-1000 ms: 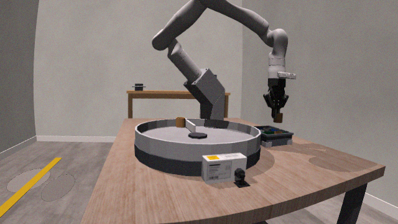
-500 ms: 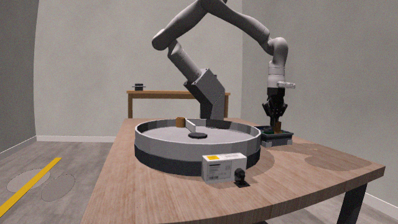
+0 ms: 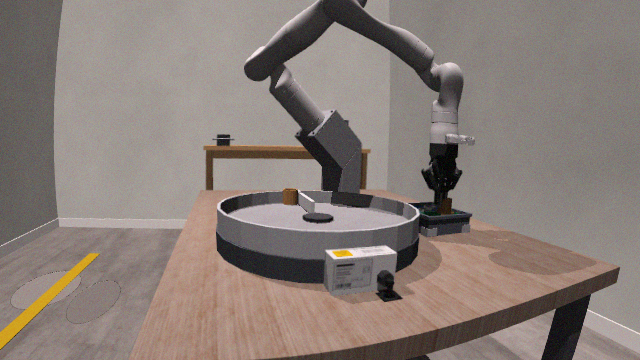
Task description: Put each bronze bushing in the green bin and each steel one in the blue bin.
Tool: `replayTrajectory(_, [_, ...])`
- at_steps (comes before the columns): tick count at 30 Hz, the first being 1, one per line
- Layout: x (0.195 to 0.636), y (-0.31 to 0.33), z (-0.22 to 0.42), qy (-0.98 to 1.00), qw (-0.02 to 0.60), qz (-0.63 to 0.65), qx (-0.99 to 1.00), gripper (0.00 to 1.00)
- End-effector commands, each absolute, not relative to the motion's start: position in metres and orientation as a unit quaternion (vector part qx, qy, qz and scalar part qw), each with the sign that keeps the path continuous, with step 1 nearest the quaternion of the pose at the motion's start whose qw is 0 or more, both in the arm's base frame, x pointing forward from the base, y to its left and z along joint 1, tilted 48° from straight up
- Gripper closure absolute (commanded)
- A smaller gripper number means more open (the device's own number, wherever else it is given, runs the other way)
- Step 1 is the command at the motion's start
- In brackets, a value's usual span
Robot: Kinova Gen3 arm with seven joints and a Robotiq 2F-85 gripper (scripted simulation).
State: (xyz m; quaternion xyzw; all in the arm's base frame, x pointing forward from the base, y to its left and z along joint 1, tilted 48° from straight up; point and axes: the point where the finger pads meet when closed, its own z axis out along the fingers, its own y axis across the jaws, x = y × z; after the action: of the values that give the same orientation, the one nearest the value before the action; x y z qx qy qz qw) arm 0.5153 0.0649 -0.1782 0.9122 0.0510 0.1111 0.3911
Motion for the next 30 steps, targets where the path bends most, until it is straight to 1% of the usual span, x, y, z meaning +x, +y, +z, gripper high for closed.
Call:
replayTrajectory(1, [0.516, 0.064, -0.180, 0.051, 0.391, 0.111, 0.912, 1.00])
replayTrajectory(30, [0.519, 0.053, -0.190, 0.051, 0.391, 0.111, 0.912, 1.00])
